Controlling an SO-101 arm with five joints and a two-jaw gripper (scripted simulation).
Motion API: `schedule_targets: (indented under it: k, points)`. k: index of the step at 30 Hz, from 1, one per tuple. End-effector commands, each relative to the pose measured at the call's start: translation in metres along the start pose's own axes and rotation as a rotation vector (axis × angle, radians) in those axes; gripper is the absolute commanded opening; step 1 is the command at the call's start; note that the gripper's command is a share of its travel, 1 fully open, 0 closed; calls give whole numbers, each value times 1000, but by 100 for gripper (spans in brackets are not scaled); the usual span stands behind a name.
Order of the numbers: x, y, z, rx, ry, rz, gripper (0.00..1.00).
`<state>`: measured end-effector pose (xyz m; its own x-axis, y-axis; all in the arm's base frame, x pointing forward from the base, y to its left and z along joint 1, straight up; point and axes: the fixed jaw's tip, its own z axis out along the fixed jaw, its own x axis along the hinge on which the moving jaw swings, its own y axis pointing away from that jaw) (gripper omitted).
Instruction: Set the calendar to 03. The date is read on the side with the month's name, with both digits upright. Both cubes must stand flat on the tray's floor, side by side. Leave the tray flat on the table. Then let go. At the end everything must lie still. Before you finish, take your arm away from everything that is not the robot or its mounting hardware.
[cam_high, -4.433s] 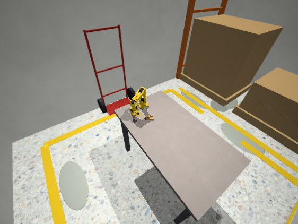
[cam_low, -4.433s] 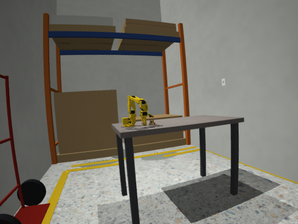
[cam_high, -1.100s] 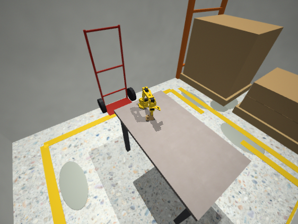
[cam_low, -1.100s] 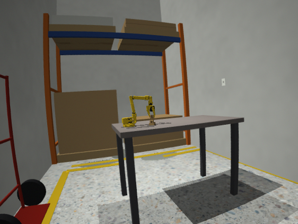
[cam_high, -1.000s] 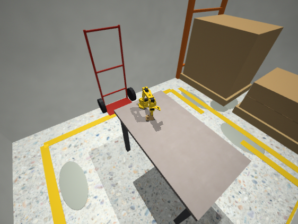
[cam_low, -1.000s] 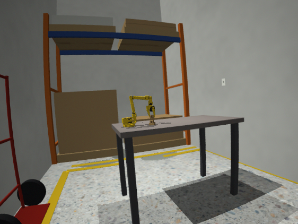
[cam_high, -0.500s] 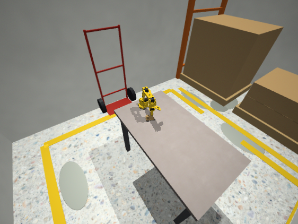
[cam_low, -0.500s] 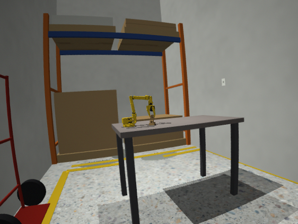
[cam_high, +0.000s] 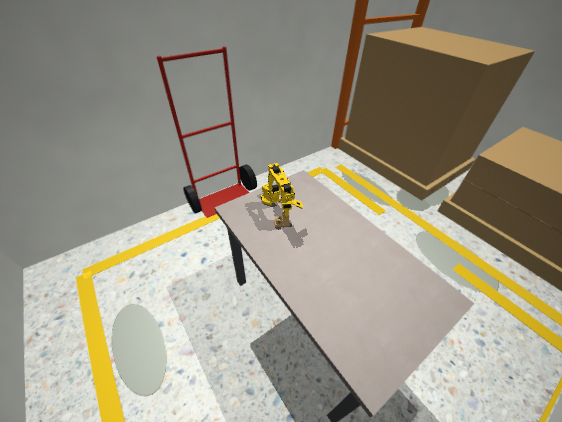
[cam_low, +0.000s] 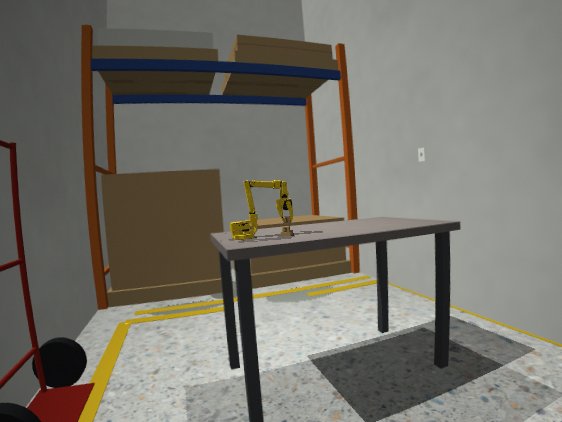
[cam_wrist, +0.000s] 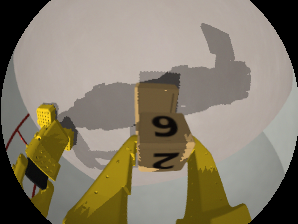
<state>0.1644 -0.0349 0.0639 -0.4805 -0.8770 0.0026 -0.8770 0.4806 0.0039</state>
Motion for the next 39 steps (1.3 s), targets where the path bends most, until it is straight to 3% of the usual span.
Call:
schedule_targets:
  k: [1,39]
  points:
    - [-2,-4,-4,46,-15,1,0]
    - [-2,-3,8,46,-15,5,0]
